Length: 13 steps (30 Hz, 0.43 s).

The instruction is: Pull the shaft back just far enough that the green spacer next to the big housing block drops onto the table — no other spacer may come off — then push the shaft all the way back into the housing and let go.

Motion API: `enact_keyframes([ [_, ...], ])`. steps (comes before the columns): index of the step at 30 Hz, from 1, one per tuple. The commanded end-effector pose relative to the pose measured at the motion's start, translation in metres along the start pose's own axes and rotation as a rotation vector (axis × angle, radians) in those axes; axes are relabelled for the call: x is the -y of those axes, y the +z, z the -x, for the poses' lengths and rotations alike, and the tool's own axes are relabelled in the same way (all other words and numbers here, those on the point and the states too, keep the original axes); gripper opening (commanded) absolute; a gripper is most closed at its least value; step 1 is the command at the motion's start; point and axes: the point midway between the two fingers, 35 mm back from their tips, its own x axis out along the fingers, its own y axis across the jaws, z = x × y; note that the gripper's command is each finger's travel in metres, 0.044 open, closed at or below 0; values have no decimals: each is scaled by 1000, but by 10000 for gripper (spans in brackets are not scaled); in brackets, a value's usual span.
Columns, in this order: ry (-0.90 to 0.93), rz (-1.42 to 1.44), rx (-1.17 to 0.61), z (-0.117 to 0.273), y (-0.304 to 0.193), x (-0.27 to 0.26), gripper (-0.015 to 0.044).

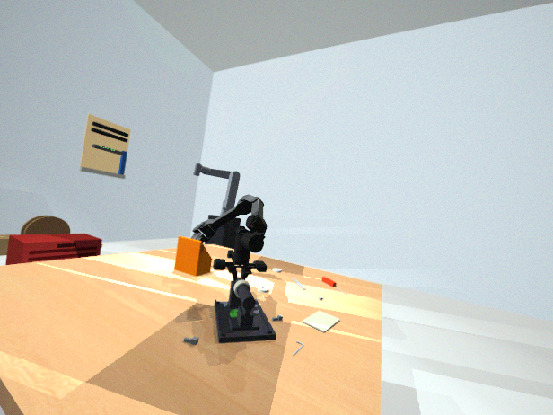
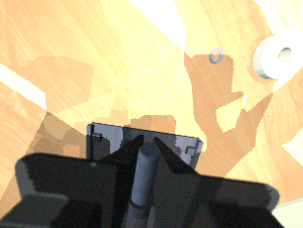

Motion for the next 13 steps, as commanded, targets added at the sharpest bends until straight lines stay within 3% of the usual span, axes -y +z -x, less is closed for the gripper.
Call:
enact_keyframes([
  [1, 0, 0, 0, 0, 0, 0, 26],
  [13, 0, 0, -1, 2, 0, 0, 341],
])
